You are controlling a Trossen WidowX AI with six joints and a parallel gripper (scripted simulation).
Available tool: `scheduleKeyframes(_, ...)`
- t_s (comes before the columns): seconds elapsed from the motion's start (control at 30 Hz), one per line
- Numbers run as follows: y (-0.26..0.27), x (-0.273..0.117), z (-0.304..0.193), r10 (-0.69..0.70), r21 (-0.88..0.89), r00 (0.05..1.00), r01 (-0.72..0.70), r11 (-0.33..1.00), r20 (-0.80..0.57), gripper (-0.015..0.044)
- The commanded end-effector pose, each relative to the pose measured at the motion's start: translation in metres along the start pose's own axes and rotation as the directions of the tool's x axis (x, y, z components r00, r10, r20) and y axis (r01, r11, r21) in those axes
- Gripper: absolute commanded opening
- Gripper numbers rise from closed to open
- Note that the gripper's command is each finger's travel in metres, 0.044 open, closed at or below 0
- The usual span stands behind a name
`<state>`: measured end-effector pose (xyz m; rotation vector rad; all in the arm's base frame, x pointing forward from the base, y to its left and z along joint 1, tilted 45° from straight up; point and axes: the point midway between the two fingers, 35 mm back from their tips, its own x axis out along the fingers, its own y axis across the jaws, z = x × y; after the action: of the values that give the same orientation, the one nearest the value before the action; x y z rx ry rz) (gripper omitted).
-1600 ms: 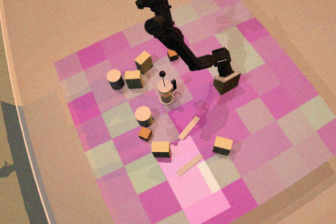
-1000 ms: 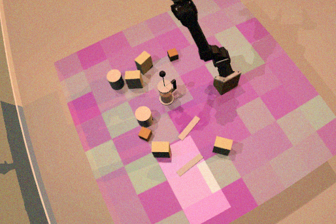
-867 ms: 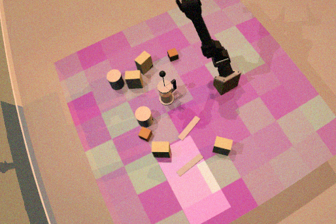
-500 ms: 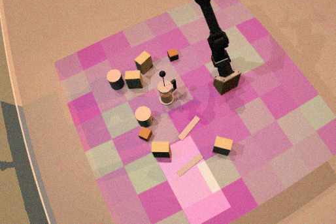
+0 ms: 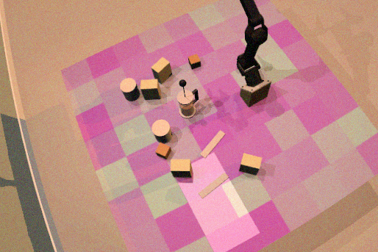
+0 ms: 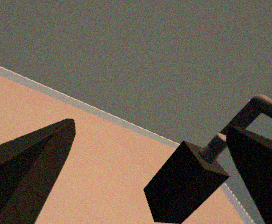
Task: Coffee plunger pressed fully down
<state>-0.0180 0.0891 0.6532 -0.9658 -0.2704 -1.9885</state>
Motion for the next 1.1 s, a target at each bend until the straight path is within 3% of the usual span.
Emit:
scheduleKeyframes(0.0,0.021,0.037,-0.046,0.128,0.112,0.986,-0.116,0.987,-0.102,0.044)
scheduleKeyframes(0.23,0.078,0.072,-0.101,0.386,0.361,0.907,-0.309,0.88,-0.166,0.044)
scheduleKeyframes(0.5,0.197,0.074,-0.155,0.673,0.568,0.693,-0.454,0.687,-0.26,0.044)
scheduleKeyframes(0.73,0.302,0.016,-0.168,0.846,0.641,0.436,-0.564,0.522,-0.305,0.044)
scheduleKeyframes(1.07,0.385,-0.133,-0.151,0.93,0.589,0.114,-0.745,0.313,-0.35,0.044)
